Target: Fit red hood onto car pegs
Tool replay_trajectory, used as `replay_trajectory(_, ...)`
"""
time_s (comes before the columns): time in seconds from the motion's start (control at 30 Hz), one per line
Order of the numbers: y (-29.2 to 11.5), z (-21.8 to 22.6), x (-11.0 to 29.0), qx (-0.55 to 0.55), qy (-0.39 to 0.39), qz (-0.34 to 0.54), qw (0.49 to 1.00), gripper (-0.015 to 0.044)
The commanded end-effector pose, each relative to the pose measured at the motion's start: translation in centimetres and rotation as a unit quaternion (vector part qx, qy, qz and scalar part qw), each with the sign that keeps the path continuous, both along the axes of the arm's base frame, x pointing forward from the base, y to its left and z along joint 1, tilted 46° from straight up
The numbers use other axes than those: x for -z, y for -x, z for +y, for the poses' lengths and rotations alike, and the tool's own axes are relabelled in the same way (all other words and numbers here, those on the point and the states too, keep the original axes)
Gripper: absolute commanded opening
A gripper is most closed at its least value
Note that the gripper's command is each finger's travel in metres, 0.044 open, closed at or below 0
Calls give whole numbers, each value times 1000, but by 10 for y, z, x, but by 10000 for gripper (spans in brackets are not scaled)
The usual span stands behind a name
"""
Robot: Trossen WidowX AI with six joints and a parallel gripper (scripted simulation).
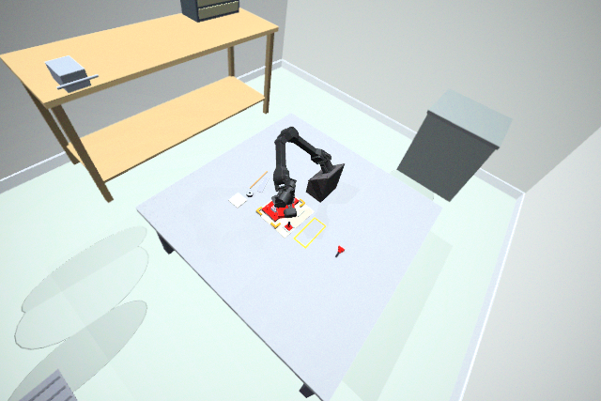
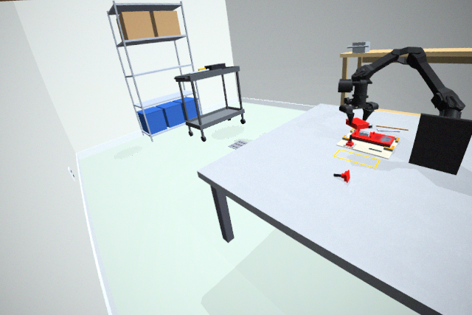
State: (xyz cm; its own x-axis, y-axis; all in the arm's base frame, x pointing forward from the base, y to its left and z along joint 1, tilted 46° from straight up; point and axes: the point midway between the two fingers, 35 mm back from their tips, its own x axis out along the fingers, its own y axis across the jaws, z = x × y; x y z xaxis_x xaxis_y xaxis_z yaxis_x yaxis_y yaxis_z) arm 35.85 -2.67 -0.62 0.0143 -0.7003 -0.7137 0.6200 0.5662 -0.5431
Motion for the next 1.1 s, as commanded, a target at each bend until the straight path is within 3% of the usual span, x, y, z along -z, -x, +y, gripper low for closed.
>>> replay_trajectory(0.0, 3, -10, -9, -34, 4, 35, 999, 0)
replay_trajectory(0.83, 22, -59, -57, -212, 15, 218, 953, 0)
replay_trajectory(1.07, 23, -60, -58, -216, 16, 223, 950, 0)
